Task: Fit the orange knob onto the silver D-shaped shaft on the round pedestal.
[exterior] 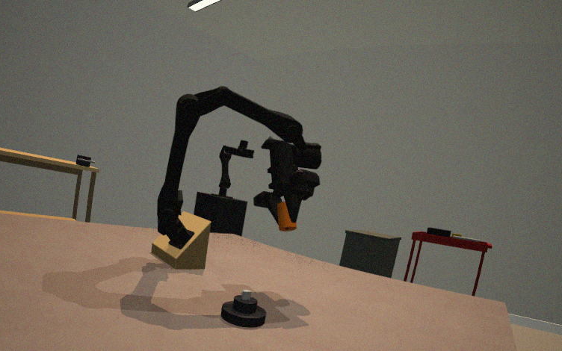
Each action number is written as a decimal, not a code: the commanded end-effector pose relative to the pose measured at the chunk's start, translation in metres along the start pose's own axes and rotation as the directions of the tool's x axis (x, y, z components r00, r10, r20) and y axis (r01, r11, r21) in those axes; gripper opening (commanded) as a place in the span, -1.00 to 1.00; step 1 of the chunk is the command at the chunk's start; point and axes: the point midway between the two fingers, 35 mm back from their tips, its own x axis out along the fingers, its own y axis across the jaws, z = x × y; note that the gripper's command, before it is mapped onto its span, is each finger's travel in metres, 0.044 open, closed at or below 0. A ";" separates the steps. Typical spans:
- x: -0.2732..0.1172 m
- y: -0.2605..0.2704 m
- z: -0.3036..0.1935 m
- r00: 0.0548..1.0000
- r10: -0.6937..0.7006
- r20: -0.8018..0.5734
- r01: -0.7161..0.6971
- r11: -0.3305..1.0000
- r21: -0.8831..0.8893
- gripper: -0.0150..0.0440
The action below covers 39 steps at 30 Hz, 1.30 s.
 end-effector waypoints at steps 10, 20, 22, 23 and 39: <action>0.025 0.001 0.002 0.953 0.304 0.005 -0.304 0.953 0.000 -0.49; 0.047 0.005 0.004 0.909 0.417 0.007 -0.417 0.909 0.000 -0.49; 0.055 0.007 0.005 0.908 0.419 0.008 -0.419 0.908 0.001 -0.49; 0.060 0.009 0.006 0.908 0.419 0.009 -0.419 0.908 0.001 -0.49; 0.141 0.039 0.012 0.904 0.428 0.014 -0.428 0.904 0.010 -0.49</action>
